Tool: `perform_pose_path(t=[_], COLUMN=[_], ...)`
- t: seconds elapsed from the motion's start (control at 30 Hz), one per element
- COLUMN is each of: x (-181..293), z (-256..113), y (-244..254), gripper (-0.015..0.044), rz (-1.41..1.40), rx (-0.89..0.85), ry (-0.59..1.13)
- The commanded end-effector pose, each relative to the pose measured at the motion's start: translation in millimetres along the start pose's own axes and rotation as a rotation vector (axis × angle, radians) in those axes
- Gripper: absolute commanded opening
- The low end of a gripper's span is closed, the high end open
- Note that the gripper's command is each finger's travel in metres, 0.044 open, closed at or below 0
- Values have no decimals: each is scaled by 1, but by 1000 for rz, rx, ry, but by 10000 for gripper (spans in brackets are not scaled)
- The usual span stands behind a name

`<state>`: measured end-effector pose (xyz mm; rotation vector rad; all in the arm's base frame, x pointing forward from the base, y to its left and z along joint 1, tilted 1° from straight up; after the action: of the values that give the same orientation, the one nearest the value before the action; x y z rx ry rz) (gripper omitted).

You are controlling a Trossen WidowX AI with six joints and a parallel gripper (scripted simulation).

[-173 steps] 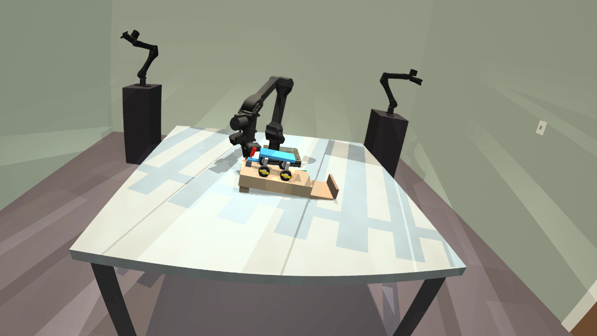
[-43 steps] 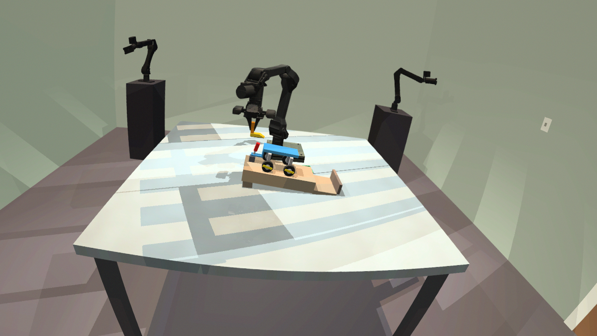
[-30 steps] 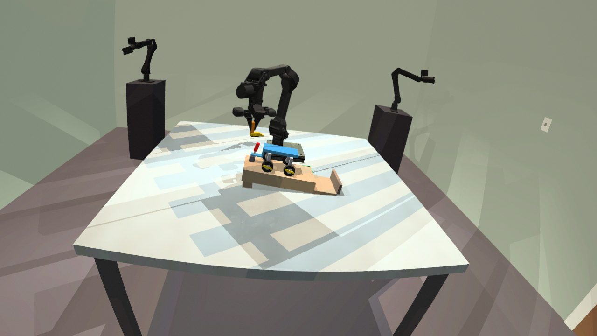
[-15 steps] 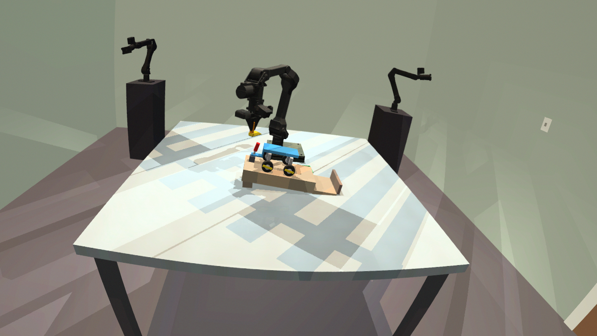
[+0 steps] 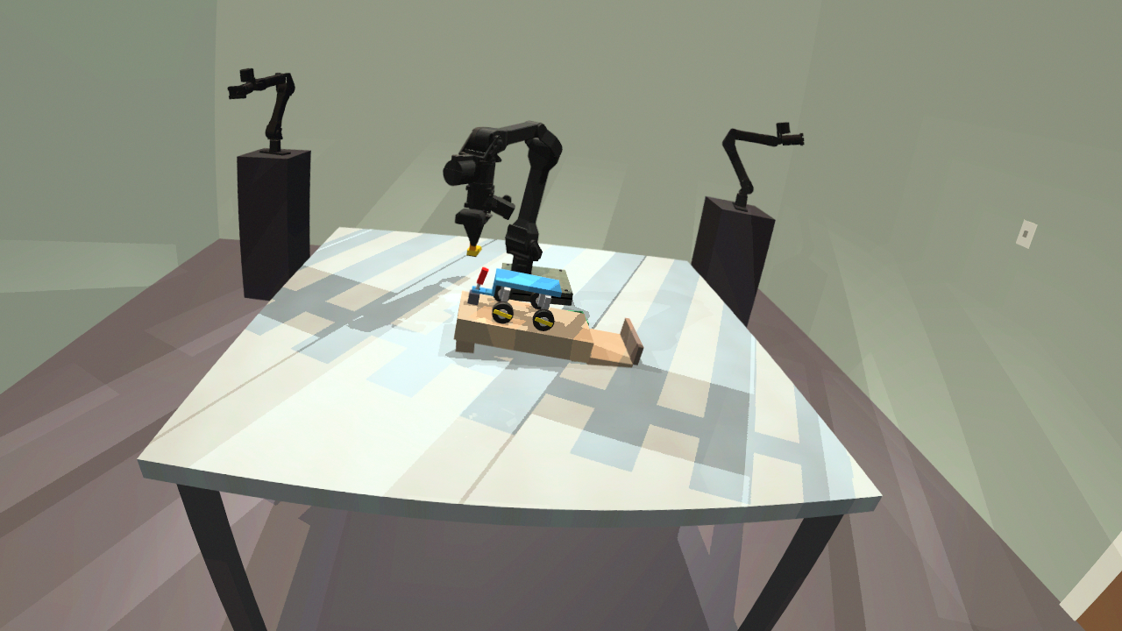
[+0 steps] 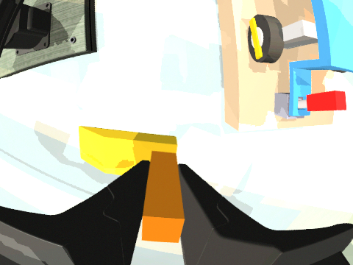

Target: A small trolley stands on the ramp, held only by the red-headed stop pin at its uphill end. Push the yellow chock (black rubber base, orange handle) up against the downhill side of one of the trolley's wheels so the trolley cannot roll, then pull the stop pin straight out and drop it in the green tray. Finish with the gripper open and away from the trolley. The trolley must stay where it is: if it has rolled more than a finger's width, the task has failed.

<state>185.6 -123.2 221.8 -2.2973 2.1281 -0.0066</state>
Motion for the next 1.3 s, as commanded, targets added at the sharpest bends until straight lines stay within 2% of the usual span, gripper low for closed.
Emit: perform_pose_path(t=[0.0,0.27,1.27], x=[0,-5,-102], z=[-1,0,2], y=[-1,-2,-32], gripper=[0,0,0], rz=[-104,-126,-188], rx=[4,4,9], ry=[-4,-5,-15])
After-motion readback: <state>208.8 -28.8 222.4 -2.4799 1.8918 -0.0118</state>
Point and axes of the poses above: the point midway between the two fingers, 35 mm back from their tips, its own z axis out along the fingers, its own y axis across the jaws, x = y × z, the point moved 5 cm from there along -z, back along the fingers, and after that the axes turned 11 degrees about -z, right-handed, at the moved point
